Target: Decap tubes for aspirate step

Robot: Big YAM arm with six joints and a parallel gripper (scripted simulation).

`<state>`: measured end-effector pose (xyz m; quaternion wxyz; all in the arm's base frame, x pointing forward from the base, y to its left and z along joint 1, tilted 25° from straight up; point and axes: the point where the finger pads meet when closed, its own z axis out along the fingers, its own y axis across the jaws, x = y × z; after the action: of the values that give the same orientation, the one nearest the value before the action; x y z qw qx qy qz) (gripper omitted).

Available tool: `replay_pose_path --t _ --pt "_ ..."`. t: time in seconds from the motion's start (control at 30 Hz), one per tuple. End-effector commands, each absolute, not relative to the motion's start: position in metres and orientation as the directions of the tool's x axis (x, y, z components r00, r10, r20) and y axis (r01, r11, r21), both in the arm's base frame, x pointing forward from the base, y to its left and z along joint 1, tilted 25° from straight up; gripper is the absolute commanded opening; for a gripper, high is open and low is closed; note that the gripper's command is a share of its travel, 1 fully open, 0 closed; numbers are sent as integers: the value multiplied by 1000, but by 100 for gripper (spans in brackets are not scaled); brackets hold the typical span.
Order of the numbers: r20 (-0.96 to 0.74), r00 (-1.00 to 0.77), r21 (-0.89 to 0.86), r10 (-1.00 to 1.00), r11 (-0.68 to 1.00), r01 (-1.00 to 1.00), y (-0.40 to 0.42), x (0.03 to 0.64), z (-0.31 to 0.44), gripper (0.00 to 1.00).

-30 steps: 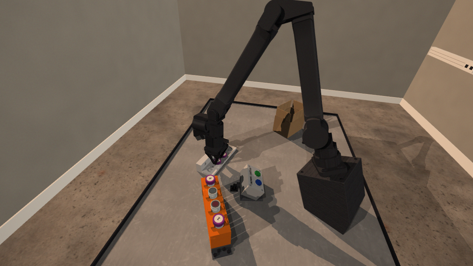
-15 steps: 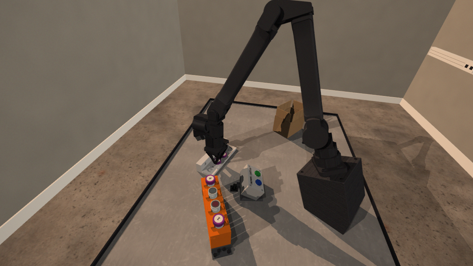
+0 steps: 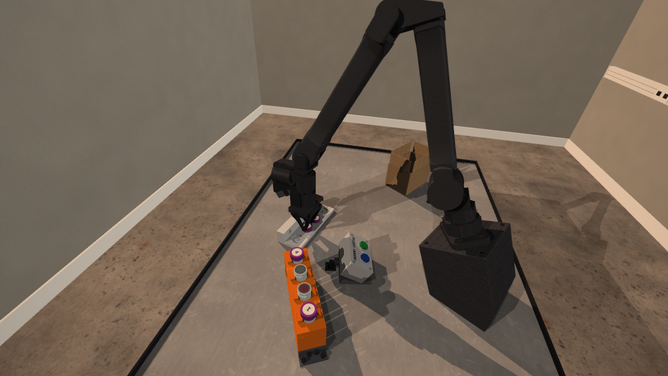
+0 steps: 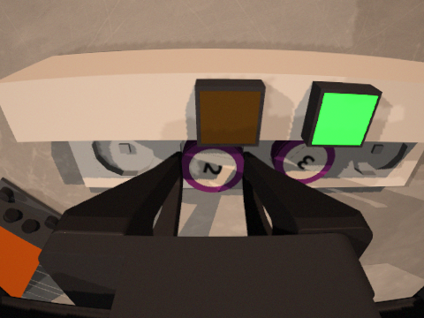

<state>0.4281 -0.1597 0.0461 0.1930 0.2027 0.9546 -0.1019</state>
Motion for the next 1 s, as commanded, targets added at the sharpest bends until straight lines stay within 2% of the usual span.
replay_pose_path --t 0.0,0.47,0.97 --pt "-433 -834 -110 344 898 427 -152 430 71 0" --pt "-460 -820 -104 341 896 431 -136 416 148 0" --pt "-464 -818 -101 341 897 431 -122 398 195 0"
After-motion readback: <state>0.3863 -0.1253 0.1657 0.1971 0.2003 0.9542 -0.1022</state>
